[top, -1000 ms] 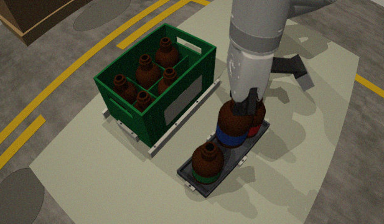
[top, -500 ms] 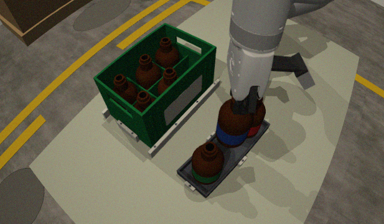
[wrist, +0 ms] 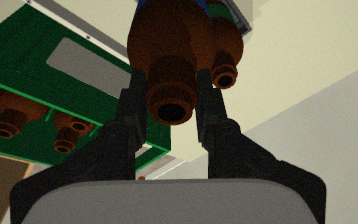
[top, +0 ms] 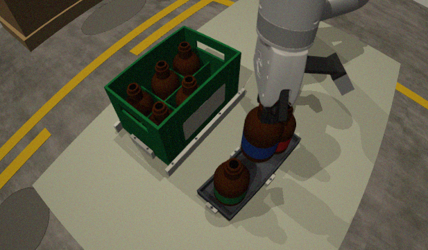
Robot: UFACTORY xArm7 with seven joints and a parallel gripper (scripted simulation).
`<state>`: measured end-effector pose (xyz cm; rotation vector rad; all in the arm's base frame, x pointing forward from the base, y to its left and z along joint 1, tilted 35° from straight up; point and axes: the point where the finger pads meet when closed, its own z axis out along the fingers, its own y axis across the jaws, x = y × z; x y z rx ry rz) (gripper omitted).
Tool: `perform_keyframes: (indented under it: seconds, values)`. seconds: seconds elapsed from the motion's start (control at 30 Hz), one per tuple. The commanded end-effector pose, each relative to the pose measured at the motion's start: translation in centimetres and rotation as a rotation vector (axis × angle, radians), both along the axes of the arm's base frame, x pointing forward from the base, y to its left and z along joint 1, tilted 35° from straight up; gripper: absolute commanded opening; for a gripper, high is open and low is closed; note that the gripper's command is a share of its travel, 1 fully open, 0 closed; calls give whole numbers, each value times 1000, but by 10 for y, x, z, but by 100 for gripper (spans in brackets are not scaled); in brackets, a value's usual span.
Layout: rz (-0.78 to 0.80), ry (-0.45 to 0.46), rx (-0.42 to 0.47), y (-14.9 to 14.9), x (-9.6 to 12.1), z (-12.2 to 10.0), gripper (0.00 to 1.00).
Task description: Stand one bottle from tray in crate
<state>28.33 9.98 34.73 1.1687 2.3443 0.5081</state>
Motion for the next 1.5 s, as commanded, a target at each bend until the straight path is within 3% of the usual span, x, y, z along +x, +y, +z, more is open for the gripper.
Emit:
perform_keyframes:
  seconds: [0.0,1.47]
  values:
    - [1,-3,0,-1,-4,7,0]
    - [1,-3,0,-3,-13,21,0]
